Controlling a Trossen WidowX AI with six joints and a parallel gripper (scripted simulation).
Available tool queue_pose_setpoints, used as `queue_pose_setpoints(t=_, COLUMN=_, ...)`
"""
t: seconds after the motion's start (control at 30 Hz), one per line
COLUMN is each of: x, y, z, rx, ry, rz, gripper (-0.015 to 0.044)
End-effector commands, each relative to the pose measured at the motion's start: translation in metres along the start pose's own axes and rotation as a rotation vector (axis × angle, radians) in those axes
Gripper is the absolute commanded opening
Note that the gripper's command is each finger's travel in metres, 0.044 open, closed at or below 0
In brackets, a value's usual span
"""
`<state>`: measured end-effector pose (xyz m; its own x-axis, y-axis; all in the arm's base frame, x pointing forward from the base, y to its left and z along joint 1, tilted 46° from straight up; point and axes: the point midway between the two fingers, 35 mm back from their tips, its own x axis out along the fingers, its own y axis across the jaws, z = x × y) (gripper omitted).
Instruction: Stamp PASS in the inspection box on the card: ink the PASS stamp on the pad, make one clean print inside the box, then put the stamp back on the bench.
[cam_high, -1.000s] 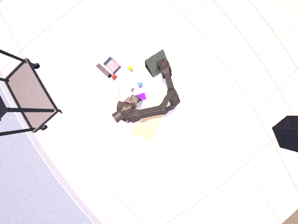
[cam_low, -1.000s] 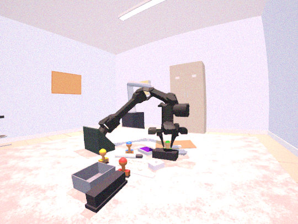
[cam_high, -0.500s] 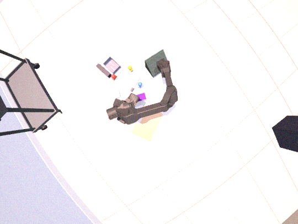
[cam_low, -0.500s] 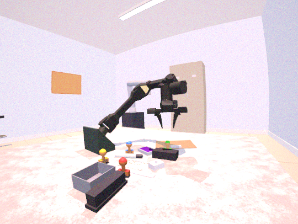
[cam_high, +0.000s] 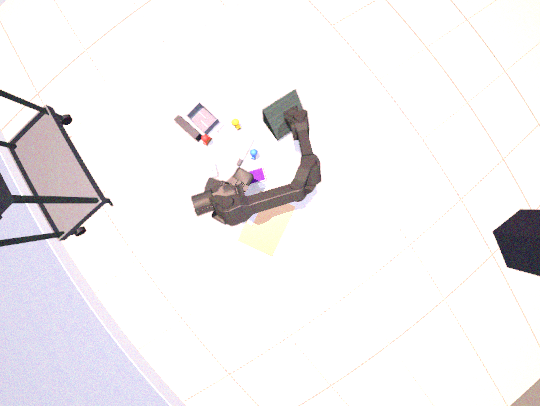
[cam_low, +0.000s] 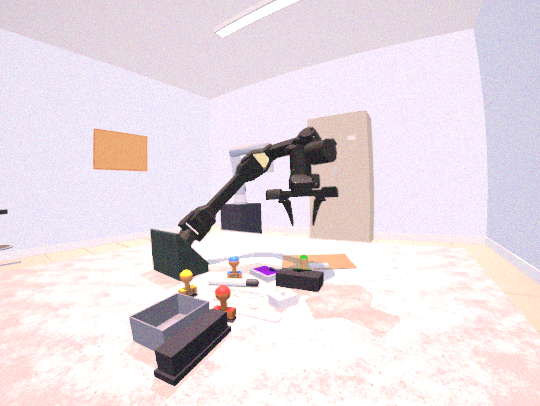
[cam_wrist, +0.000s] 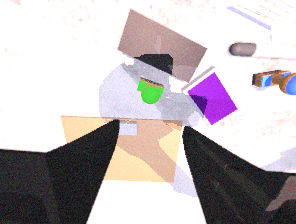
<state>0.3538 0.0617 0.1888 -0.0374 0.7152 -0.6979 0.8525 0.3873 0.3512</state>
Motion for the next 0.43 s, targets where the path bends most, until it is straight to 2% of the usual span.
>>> queue_pose_setpoints(t=0.0, x=-0.0002, y=-0.0006, z=0.0003, rx=-0.003, ry=-0.002, rz=-0.005, gripper=0.0251)
queue_pose_setpoints(t=0.4, x=-0.0001, y=0.0001, z=-0.0001, rx=0.0, ry=0.0, rz=0.0, gripper=0.0251)
